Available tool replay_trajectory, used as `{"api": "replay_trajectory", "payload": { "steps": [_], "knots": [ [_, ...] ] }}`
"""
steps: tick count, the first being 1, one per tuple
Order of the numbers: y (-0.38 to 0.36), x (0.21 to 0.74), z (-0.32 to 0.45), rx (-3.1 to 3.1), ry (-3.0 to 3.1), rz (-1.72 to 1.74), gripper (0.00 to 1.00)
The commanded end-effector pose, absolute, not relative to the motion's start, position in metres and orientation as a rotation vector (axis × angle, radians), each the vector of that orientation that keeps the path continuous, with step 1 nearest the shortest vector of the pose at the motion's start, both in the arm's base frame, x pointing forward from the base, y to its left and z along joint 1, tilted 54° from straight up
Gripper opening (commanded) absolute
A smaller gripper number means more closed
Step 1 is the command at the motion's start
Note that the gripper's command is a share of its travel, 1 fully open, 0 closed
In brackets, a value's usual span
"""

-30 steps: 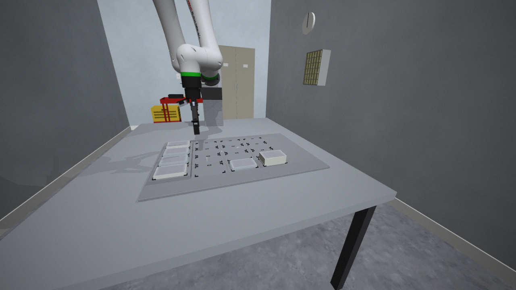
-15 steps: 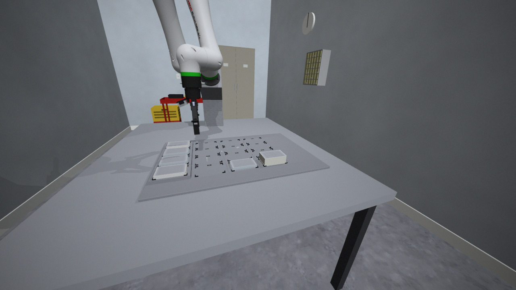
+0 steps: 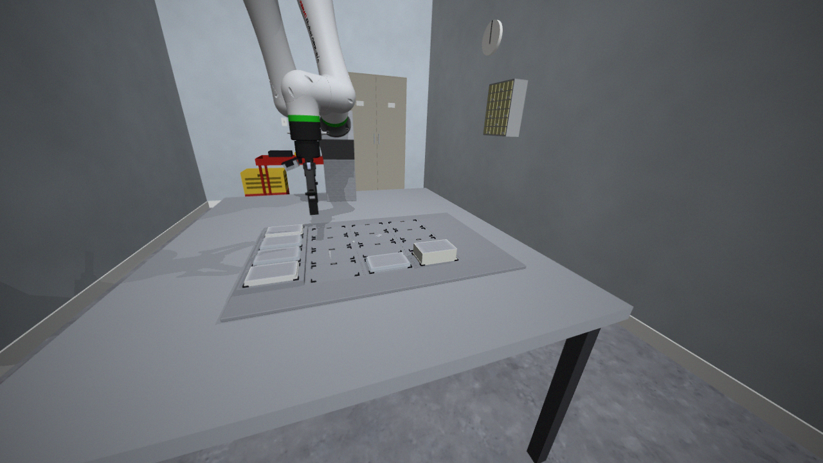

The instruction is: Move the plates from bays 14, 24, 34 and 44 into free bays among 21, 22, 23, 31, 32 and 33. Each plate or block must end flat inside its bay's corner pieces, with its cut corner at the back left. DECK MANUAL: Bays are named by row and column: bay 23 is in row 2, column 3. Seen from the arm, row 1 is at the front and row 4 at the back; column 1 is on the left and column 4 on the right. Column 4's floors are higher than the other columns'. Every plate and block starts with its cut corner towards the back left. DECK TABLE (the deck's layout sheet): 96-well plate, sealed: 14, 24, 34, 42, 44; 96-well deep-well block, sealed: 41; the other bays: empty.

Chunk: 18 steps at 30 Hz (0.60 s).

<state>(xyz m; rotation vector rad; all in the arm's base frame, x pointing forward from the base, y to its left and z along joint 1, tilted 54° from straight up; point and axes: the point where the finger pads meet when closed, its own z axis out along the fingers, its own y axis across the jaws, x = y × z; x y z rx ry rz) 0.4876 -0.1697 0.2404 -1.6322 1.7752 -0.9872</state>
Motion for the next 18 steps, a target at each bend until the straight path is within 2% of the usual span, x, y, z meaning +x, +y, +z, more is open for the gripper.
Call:
{"api": "replay_trajectory", "payload": {
  "steps": [1,18],
  "knots": [
    [-0.162,0.489,0.240,-1.631,1.775,-0.989,1.00],
    [-0.103,0.497,0.235,-1.631,1.775,-0.989,1.00]
  ]
}}
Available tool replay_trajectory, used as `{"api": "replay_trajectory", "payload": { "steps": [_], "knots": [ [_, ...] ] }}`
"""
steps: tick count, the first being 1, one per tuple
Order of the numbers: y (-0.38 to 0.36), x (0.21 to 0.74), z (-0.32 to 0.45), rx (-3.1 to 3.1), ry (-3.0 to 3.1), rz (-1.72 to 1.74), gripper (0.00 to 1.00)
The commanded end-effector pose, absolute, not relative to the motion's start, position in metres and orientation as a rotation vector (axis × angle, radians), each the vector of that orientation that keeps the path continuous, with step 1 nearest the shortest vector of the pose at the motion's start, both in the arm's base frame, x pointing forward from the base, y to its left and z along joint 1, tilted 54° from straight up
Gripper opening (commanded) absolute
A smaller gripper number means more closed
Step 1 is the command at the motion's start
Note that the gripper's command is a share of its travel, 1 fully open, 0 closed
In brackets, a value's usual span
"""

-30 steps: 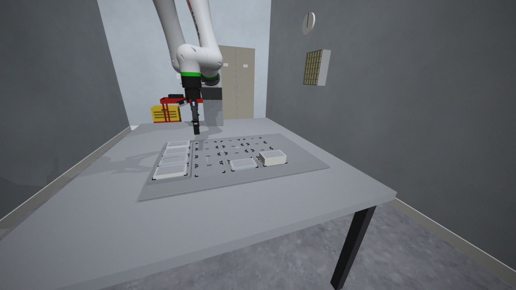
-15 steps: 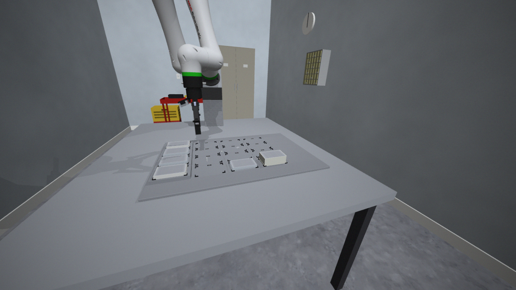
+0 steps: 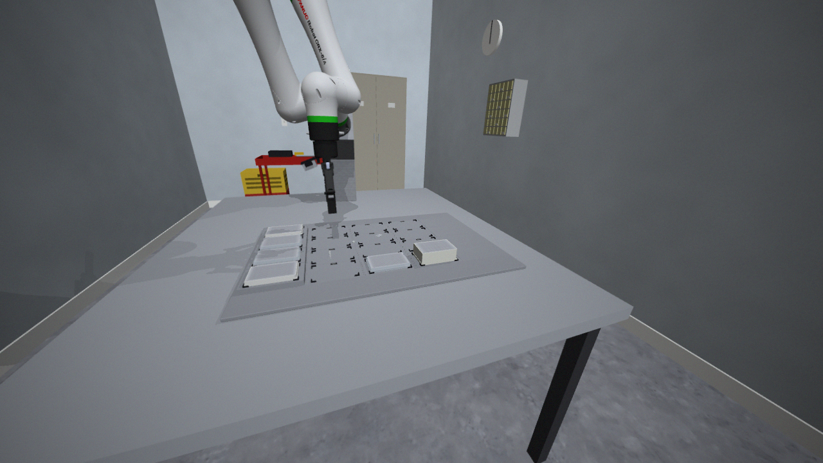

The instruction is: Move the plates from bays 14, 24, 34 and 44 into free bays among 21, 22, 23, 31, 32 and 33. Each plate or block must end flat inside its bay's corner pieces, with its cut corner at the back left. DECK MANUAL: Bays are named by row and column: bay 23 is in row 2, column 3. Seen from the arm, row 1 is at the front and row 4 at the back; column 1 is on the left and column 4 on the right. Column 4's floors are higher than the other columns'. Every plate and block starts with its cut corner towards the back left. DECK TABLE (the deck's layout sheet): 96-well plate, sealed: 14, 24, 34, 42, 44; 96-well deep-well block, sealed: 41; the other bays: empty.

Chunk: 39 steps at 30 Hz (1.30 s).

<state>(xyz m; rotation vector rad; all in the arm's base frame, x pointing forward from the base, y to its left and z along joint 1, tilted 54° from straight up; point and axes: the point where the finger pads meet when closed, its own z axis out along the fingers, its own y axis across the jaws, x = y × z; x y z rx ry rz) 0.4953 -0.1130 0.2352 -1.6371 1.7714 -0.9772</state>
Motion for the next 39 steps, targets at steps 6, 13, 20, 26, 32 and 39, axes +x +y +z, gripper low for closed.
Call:
{"api": "replay_trajectory", "payload": {
  "steps": [6,13,20,26,32,39],
  "knots": [
    [-0.079,0.500,0.232,-1.631,1.775,-0.989,1.00],
    [-0.059,0.502,0.231,-1.631,1.775,-0.989,1.00],
    [-0.032,0.506,0.228,-1.631,1.775,-0.989,1.00],
    [-0.008,0.509,0.226,-1.631,1.775,-0.988,1.00],
    [-0.008,0.509,0.226,-1.631,1.775,-0.988,1.00],
    [-0.008,0.509,0.226,-1.631,1.775,-0.989,1.00]
  ]
}}
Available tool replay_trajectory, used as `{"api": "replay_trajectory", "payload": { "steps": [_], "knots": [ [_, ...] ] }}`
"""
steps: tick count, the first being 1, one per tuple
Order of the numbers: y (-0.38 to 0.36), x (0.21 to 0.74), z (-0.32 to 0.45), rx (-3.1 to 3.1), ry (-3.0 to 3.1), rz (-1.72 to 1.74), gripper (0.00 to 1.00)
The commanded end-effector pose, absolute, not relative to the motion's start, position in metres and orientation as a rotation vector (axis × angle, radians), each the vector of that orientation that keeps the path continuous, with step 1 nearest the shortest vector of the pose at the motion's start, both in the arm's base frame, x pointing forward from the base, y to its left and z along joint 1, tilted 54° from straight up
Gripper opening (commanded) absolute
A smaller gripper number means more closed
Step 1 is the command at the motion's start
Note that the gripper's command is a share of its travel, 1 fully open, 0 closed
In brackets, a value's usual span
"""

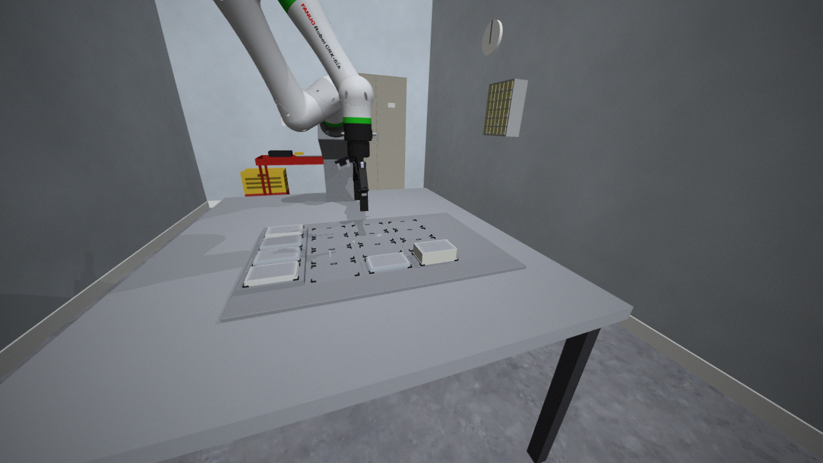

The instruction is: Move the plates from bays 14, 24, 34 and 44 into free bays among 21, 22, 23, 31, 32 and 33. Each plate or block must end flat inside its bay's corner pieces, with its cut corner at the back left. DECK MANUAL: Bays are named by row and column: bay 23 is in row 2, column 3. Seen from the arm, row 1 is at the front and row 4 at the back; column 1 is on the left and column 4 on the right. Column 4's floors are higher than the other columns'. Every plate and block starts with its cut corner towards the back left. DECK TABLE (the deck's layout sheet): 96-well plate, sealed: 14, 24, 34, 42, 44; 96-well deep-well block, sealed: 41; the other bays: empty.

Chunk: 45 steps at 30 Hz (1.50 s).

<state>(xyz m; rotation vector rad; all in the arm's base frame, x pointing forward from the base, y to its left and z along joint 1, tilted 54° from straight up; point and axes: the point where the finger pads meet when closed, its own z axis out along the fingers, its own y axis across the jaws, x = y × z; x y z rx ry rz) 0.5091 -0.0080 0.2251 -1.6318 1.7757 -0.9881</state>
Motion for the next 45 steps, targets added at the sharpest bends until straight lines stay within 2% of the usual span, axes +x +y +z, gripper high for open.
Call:
{"api": "replay_trajectory", "payload": {
  "steps": [1,33,45],
  "knots": [
    [-0.008,0.509,0.226,-1.631,1.775,-0.989,1.00],
    [-0.008,0.509,0.226,-1.631,1.775,-0.989,1.00],
    [0.032,0.514,0.222,-1.631,1.775,-0.988,1.00]
  ]
}}
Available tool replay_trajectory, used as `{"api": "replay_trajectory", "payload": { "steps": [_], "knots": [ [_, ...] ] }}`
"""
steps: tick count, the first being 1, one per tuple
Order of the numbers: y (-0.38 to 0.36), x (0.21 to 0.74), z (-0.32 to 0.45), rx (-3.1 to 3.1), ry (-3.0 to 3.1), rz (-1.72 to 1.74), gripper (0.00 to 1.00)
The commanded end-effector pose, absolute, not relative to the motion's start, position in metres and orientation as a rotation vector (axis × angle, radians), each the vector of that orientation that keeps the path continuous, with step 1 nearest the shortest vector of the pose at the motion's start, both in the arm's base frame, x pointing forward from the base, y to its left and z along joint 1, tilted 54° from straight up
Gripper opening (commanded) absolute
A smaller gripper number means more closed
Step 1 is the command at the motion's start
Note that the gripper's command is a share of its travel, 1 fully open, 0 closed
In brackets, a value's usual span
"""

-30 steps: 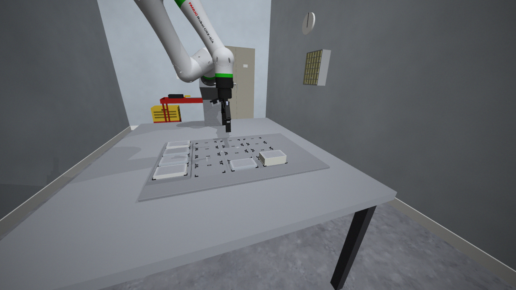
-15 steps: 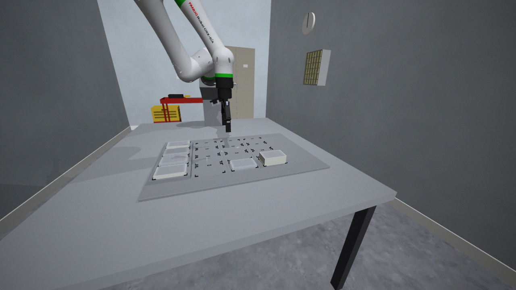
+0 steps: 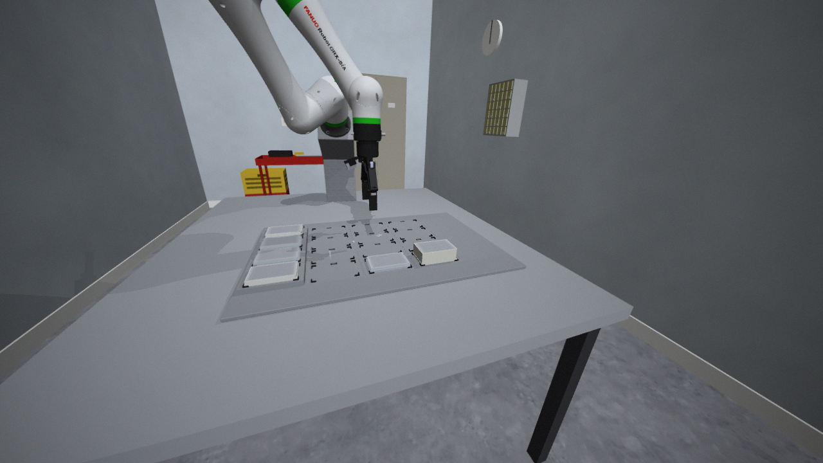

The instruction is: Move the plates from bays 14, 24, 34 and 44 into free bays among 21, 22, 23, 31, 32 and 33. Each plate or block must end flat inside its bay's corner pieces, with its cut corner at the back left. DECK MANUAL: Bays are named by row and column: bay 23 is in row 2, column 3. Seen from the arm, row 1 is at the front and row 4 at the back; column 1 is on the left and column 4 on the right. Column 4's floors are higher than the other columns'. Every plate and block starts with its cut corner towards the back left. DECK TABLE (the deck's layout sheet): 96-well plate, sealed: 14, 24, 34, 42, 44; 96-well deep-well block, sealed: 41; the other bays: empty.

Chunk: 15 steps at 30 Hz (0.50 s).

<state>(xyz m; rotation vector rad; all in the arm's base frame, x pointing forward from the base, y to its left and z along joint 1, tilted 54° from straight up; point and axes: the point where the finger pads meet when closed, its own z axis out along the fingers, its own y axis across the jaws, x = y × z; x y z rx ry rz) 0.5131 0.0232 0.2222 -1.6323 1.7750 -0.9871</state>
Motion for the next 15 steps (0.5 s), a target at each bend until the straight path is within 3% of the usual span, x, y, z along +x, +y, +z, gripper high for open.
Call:
{"api": "replay_trajectory", "payload": {
  "steps": [1,15],
  "knots": [
    [0.036,0.515,0.221,-1.631,1.775,-0.988,1.00],
    [0.083,0.521,0.217,-1.631,1.775,-0.988,1.00]
  ]
}}
